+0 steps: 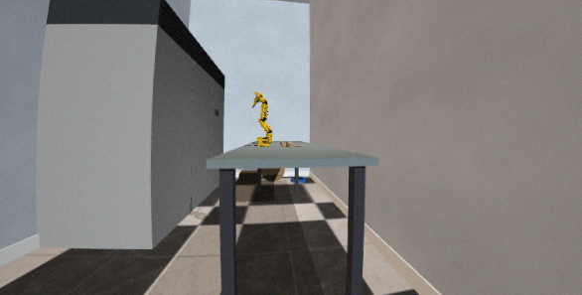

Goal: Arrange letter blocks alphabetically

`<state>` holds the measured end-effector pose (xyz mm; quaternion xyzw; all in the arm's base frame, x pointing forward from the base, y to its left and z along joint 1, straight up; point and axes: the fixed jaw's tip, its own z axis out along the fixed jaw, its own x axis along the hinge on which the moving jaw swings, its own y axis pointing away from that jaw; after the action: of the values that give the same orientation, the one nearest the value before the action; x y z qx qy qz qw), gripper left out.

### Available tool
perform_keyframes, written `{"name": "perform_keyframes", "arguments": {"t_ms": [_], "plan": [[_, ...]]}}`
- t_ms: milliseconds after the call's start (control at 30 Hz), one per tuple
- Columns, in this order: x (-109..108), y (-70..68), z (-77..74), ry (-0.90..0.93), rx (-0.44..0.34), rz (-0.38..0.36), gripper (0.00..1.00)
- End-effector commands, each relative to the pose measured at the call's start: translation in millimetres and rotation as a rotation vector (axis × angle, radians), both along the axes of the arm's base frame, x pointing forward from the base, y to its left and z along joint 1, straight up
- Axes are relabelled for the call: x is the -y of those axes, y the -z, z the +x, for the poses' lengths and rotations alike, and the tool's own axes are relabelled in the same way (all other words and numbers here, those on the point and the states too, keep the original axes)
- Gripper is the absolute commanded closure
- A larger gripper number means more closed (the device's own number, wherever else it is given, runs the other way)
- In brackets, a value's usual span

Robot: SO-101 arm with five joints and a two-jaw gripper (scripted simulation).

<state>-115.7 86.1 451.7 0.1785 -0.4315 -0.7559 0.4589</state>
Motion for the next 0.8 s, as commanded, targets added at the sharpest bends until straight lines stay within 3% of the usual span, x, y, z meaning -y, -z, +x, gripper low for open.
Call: {"name": "perform_keyframes", "arguments": {"t_ms": [0,267,533,767], "plan": [[-0.3,0.0,-0.9,0.000,-0.002,0.003,0.00],[-2.5,2.0,-4.0,0.000,0.008,-0.004,0.00],[-18.2,17.8,-25.4,0.000,0.074,-0.052,0.00],[-20.4,20.3,-28.5,0.000,0.083,-0.059,0.00]]}}
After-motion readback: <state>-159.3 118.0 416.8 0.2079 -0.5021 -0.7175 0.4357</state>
